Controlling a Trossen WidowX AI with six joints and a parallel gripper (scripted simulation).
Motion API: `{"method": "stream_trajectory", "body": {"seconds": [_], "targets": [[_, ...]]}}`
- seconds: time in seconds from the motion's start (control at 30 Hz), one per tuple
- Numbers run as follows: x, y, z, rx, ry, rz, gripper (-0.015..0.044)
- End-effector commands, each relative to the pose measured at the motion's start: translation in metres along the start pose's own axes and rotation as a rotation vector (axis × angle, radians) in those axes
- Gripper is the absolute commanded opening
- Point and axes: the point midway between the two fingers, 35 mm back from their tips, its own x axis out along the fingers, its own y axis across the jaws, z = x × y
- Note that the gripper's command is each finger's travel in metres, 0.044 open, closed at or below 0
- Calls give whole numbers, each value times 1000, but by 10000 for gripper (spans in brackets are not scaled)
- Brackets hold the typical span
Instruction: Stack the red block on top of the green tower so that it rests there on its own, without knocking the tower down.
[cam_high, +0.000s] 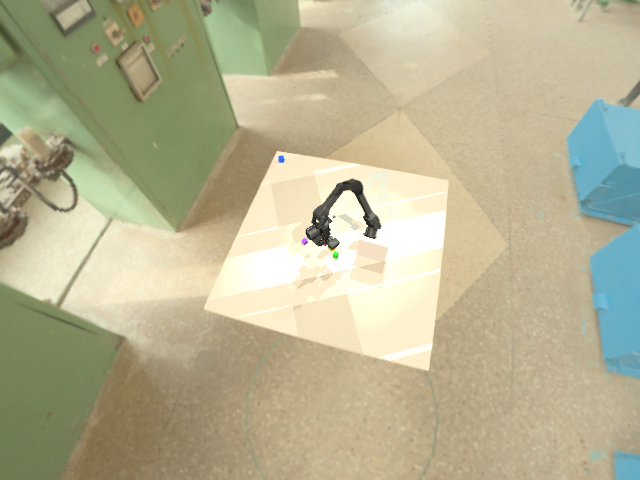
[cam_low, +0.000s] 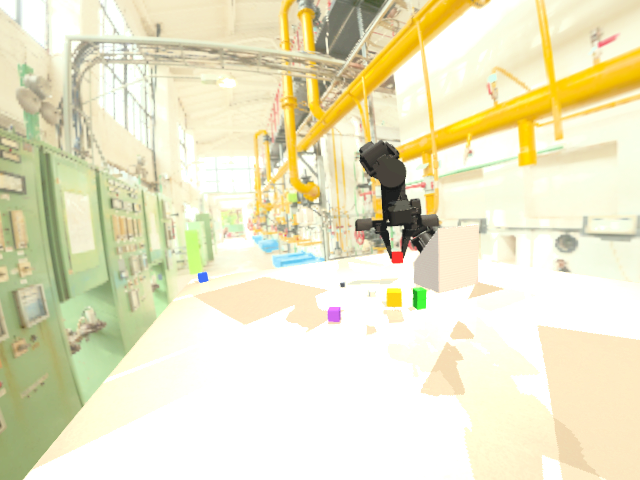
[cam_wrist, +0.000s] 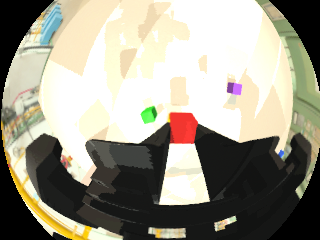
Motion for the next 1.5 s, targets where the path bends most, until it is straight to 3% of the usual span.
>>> {"method": "stream_trajectory", "body": {"seconds": [0.0,0.27,1.1,1.47], "targets": [[1,21,-9,8,0,4,0],[8,60,-27,10,12,1,0],[77,57,-26,12,13,-2,0],[77,57,-26,12,13,-2,0]]}}
